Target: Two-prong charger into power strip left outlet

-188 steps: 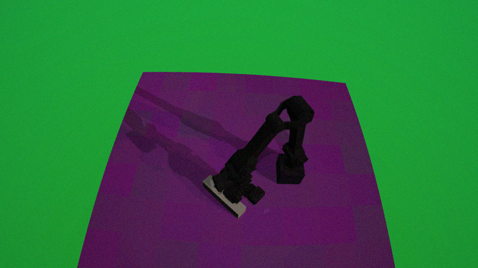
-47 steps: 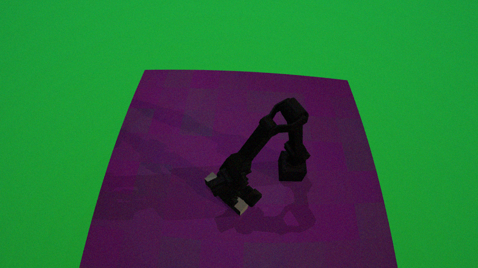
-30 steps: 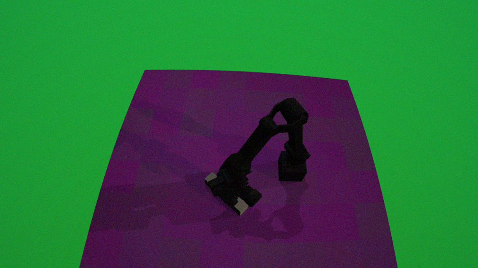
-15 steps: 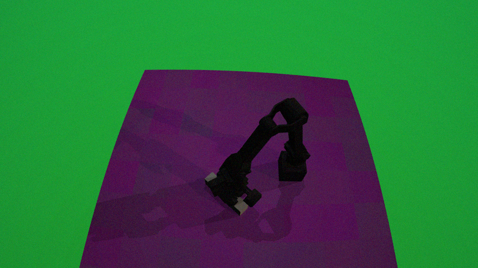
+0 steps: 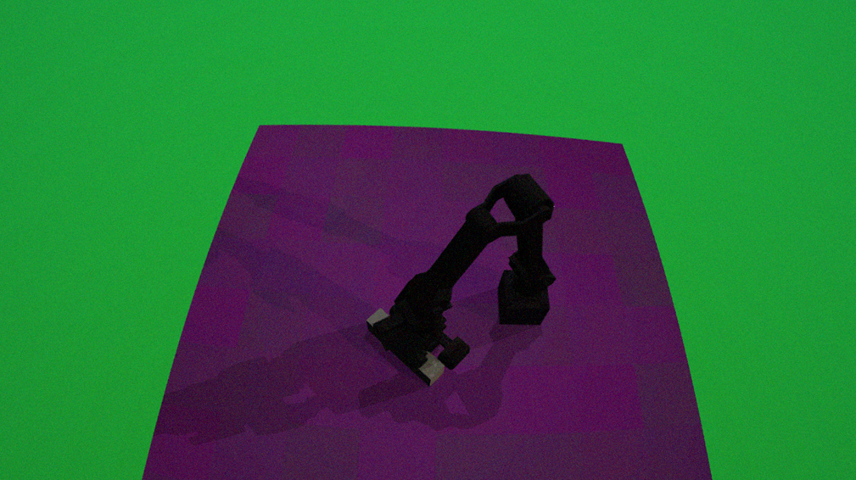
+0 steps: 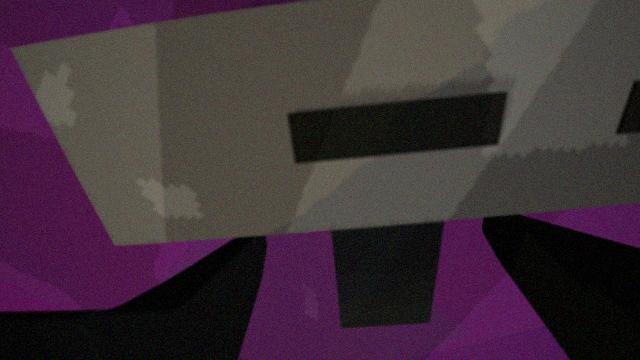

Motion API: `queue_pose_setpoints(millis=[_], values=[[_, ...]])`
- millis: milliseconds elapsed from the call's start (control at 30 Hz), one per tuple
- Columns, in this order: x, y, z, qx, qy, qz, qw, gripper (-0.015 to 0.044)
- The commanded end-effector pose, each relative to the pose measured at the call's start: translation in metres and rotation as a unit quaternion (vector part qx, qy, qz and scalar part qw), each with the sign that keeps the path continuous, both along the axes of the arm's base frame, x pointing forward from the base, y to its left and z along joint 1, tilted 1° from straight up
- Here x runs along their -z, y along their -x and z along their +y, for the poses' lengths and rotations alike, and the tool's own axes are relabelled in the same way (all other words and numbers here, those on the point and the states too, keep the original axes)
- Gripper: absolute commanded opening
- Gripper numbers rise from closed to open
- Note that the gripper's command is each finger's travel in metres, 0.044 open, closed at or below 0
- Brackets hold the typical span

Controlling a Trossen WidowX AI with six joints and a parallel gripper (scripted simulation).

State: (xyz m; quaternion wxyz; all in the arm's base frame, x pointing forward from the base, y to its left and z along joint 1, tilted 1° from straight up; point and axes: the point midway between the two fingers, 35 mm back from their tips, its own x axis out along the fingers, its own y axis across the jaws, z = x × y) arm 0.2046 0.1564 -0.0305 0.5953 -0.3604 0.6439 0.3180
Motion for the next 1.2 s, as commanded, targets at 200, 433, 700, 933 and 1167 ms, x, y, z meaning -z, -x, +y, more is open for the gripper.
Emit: queue_pose_setpoints(millis=[200, 433, 700, 933, 1167], values=[[-0.001, 0.001, -0.001, -0.003, -0.008, -0.004, 1.000, 0.0440], [-0.001, 0.002, -0.003, -0.004, -0.011, -0.006, 1.000, 0.0440], [-0.001, 0.003, -0.005, -0.004, -0.014, -0.007, 1.000, 0.0440], [-0.001, 0.007, -0.012, -0.004, -0.014, -0.007, 1.000, 0.0440], [-0.001, 0.011, -0.020, -0.004, -0.014, -0.007, 1.000, 0.0440]])
